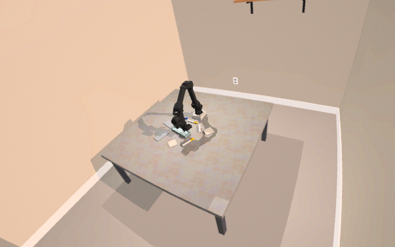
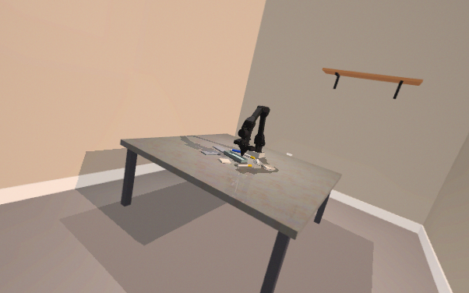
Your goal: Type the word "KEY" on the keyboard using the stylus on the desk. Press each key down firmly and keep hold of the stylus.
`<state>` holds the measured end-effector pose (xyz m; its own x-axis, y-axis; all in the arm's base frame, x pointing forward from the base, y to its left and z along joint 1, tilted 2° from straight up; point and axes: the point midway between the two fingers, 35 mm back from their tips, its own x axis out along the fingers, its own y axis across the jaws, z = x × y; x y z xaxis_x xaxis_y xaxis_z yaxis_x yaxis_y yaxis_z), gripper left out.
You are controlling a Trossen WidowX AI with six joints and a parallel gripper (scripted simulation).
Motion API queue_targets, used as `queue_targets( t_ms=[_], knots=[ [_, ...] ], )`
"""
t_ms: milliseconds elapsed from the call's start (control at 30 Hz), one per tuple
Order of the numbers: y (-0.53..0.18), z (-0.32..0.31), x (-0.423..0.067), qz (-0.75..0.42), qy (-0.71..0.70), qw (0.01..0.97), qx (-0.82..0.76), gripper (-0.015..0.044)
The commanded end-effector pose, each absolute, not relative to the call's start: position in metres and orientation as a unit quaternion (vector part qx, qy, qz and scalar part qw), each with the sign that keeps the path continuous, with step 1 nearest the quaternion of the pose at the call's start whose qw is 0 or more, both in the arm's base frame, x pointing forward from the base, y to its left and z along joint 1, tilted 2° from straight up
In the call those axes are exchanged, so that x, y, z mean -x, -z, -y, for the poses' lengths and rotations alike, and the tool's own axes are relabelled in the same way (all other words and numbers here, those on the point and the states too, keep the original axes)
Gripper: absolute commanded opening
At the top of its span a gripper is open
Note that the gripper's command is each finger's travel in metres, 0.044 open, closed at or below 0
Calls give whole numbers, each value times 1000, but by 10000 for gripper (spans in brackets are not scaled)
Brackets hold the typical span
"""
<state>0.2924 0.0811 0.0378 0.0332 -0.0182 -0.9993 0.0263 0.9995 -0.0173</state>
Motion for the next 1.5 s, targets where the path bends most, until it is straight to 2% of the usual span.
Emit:
queue_targets(
  t_ms=[0, 100, 267, 733, 933, 1333, 1467],
  knots=[
    [-38, -83, -292, -699, 17, 715, -6, 0],
    [-38, -74, -293, -699, 17, 715, -5, 0],
    [-39, -17, -291, -699, 19, 715, -3, 0],
    [-39, -13, -291, -699, 20, 715, -3, 0],
    [-41, 50, -289, -699, 22, 715, -1, 0],
    [-41, 52, -288, -699, 22, 715, -1, 0],
    [-39, 29, -265, -699, 21, 714, -1, 0]
  ],
)
